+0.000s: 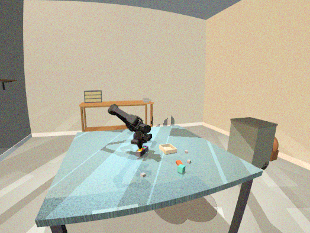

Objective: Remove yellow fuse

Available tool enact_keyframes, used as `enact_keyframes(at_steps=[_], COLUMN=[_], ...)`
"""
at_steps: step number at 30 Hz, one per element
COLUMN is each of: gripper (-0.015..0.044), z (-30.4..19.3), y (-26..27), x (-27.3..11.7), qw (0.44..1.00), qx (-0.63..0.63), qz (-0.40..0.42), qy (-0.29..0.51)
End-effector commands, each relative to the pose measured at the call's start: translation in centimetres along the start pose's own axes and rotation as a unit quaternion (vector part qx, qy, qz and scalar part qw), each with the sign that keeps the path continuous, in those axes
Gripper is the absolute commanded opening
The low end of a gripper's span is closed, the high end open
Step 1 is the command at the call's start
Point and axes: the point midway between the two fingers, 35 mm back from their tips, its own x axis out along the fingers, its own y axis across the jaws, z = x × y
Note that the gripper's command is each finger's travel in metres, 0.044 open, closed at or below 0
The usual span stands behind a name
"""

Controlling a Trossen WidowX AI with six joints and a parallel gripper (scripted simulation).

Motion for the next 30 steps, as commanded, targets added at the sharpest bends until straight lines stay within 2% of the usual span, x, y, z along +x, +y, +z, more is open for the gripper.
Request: enact_keyframes(at_steps=[1,30], gripper=[0.0000,0.0000], z=[0.1,0.0], y=[0.0,0.0], x=[-0.3,-1.7], qw=[1.000,1.000], qx=[0.003,0.002], qz=[0.000,0.000], qy=[-0.002,-0.001])
